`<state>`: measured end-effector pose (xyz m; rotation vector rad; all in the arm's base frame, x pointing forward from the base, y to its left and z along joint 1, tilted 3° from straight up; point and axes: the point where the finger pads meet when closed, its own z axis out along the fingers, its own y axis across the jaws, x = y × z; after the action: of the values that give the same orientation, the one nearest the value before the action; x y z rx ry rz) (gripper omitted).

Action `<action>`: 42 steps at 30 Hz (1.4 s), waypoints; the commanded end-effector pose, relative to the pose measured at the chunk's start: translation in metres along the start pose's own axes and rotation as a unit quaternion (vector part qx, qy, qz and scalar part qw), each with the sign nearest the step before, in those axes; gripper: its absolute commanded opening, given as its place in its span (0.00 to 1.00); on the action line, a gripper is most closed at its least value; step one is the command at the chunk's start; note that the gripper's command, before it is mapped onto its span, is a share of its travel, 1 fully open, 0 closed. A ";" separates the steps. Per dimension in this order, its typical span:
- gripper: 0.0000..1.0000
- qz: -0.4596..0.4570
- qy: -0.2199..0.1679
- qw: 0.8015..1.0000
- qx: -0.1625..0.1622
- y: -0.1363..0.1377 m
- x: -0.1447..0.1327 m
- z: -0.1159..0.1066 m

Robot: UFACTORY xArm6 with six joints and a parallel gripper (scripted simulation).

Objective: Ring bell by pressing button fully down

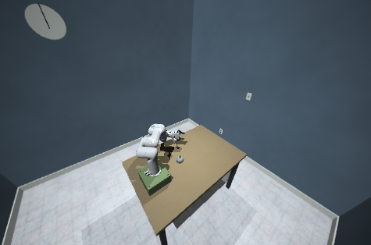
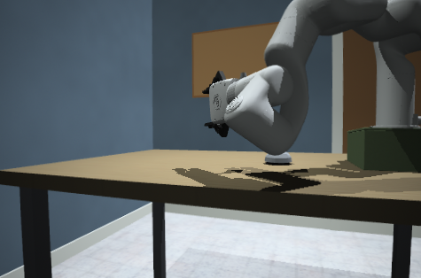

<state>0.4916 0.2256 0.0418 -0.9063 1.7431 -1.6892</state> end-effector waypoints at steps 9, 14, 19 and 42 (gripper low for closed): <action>1.00 0.089 0.075 0.982 -0.150 0.002 0.050 -0.004; 1.00 0.117 0.101 0.968 -0.198 0.004 0.067 -0.006; 1.00 0.143 0.124 0.951 -0.244 0.005 0.084 -0.006; 1.00 0.280 0.250 0.792 -0.481 0.015 0.178 -0.014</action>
<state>0.3803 0.1099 0.0403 -0.2530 2.8411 -0.7522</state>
